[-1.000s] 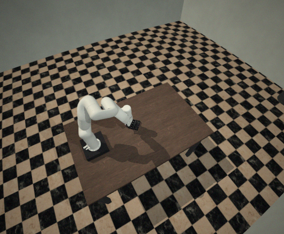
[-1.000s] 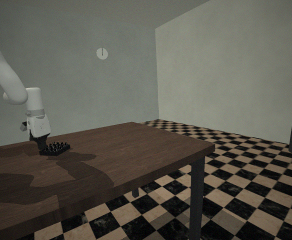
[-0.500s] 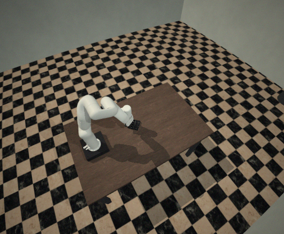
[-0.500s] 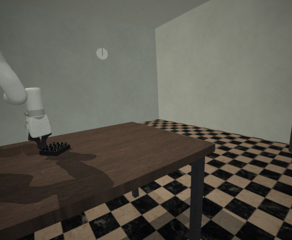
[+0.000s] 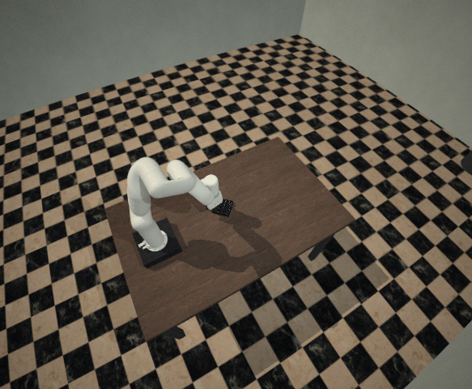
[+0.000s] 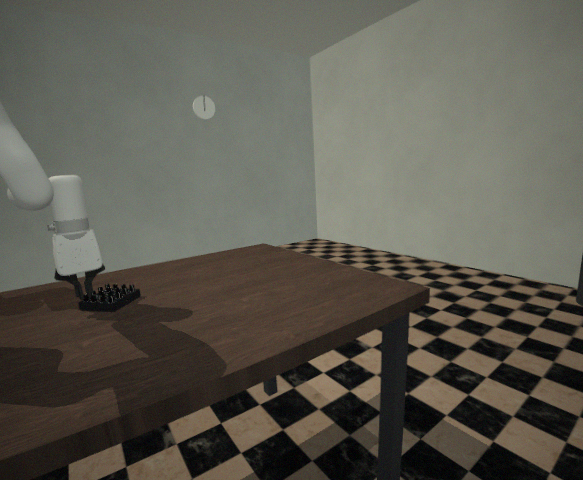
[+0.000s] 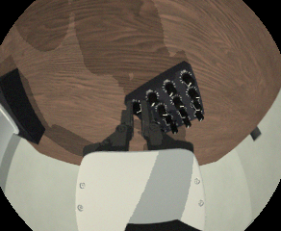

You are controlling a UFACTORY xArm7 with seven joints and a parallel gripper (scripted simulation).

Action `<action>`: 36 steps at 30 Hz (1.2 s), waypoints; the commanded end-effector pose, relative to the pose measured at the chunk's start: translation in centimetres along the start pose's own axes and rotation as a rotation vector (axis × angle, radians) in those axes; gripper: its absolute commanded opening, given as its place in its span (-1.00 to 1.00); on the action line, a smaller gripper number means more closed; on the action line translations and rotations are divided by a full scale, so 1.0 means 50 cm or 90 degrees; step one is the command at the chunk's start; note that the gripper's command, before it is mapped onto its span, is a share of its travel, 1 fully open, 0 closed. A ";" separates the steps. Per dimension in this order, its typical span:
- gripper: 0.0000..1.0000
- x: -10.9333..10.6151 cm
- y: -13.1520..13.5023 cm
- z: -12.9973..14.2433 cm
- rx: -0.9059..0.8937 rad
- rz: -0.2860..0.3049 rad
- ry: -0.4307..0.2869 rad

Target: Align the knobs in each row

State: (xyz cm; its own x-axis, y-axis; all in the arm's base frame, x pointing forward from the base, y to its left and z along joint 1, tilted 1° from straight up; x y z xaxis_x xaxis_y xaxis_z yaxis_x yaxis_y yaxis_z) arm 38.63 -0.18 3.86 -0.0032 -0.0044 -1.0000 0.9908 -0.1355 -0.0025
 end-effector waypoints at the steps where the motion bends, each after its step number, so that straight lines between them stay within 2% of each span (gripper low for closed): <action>1: -0.84 -0.002 0.002 -0.001 0.049 0.003 -0.004; 17: -0.84 -0.002 0.002 -0.001 0.301 0.004 -0.004; 36: -0.84 -0.002 0.002 -0.001 0.503 0.005 -0.003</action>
State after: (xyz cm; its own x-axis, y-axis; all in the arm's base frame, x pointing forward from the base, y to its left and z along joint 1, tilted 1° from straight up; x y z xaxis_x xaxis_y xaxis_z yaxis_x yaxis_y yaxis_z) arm 38.63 -0.16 3.86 -0.0026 -0.0072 -1.0000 0.6140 -0.7893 0.0041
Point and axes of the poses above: the point where the finger pads meet when closed, its own x axis out along the fingers, its own y axis across the jaws, z = x × y, the point moved 5 cm from there along -x, back along the fingers, and after that the axes turned 11 degrees about x, right-handed, at the moved point
